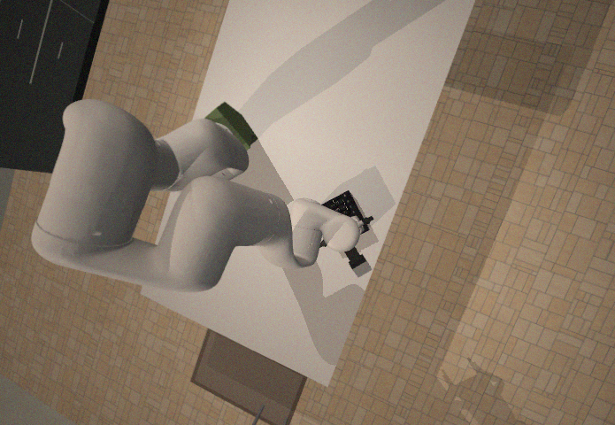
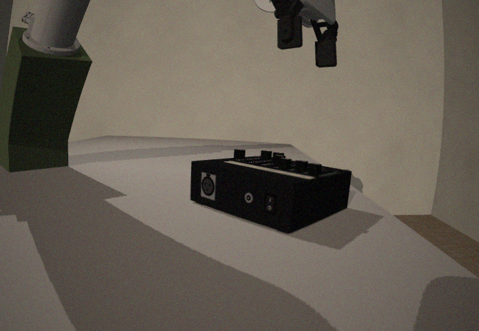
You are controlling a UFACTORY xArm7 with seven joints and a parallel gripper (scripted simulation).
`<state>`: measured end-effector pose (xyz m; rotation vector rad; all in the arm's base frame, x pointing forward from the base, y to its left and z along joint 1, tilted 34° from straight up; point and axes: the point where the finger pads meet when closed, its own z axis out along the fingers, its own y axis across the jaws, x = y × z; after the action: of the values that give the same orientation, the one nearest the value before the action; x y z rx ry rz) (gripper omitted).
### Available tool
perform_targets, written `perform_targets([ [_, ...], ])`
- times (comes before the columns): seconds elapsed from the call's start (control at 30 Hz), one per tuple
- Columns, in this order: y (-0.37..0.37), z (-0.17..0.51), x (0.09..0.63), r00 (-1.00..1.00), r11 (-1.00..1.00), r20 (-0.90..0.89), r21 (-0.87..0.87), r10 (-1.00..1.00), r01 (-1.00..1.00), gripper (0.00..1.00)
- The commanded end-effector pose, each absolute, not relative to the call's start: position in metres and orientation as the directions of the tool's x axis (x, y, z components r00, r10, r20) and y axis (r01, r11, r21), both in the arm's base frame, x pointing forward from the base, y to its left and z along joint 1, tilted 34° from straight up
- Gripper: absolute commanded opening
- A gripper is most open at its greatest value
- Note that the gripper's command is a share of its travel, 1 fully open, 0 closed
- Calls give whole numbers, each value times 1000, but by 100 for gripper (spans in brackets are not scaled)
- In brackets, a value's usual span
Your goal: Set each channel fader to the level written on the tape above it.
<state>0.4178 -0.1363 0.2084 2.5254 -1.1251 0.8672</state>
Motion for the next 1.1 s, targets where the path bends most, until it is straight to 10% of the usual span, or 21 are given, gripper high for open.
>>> perform_targets([
  [0.0,-139,208,430,290,-466,621,-139,-728,-874,100],
  [0.5,-139,143,445,-362,171,369,-459,-856,-872,100],
  [1.07,-139,125,444,-859,664,186,-564,-478,-492,100],
])
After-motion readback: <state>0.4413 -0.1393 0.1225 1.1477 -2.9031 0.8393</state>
